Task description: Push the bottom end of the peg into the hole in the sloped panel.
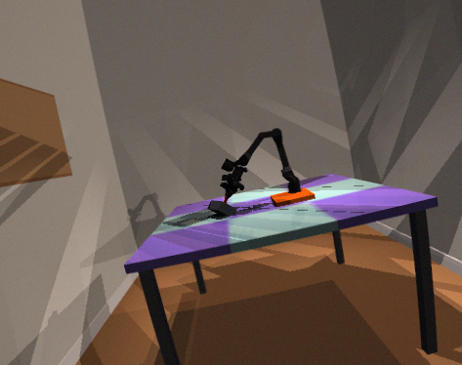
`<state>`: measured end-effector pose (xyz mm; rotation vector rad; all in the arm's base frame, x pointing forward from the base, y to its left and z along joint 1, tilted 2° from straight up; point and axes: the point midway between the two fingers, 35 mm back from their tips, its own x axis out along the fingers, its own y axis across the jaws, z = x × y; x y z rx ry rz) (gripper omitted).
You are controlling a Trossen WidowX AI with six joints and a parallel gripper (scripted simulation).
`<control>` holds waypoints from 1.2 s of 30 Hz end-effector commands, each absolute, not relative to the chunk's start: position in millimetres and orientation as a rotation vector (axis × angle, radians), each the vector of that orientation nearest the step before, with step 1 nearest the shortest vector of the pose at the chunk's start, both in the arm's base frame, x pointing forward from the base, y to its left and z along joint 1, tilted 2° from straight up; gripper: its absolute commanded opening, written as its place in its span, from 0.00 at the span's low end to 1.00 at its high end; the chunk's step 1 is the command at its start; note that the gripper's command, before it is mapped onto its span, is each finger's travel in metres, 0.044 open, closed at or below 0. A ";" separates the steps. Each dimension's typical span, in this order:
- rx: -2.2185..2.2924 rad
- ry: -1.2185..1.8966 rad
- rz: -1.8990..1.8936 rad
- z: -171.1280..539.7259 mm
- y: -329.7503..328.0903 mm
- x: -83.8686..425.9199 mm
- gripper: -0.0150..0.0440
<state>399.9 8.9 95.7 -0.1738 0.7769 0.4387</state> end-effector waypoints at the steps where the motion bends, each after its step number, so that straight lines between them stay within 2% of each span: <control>1: -0.171 0.777 0.435 93.7 9.9 402.3 0.25; 36: -0.173 0.777 0.440 83.0 14.5 410.4 0.25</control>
